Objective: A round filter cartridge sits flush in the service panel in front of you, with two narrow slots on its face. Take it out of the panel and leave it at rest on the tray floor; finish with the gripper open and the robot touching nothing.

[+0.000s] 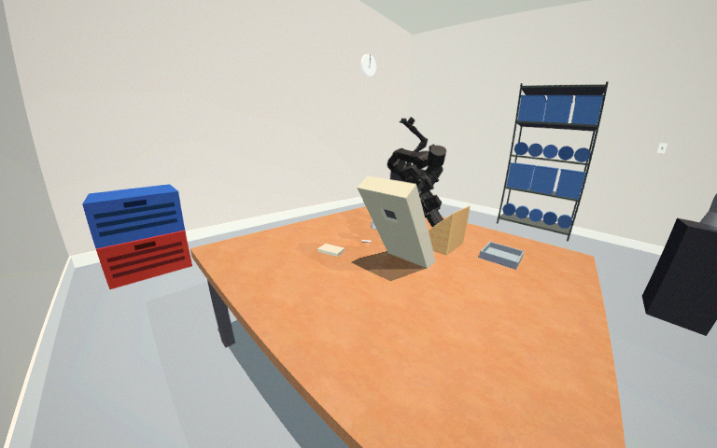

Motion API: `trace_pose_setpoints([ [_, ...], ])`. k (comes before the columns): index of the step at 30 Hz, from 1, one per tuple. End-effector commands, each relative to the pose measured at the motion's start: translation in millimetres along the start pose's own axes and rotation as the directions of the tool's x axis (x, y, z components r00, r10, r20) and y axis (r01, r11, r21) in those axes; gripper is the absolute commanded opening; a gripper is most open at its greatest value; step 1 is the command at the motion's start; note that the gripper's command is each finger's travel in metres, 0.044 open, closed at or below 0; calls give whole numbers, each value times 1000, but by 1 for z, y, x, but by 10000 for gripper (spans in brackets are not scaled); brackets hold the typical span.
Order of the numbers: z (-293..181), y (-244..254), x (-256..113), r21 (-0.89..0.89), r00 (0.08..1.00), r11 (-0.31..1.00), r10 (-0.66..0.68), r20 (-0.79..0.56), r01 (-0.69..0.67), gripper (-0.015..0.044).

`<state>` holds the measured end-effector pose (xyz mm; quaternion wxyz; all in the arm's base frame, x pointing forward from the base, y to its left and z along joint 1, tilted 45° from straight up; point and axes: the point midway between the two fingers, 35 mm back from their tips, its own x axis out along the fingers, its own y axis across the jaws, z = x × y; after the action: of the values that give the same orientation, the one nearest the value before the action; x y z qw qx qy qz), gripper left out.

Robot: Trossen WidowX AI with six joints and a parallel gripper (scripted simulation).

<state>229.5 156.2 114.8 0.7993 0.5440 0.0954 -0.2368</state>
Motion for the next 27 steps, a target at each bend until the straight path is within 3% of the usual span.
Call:
trace_pose_setpoints([
  [1, 7, -8, 0, 20, 1000, 1000, 12, -1, -12, 0],
  [7, 15, -24, 2, 20, 1000, 1000, 12, -1, -12, 0],
  [11, 10, -21, 3, -2, 1000, 1000, -1, 1, 1, 94],
  [27, 10, -21, 3, -2, 1000, 1000, -1, 1, 1, 94],
])
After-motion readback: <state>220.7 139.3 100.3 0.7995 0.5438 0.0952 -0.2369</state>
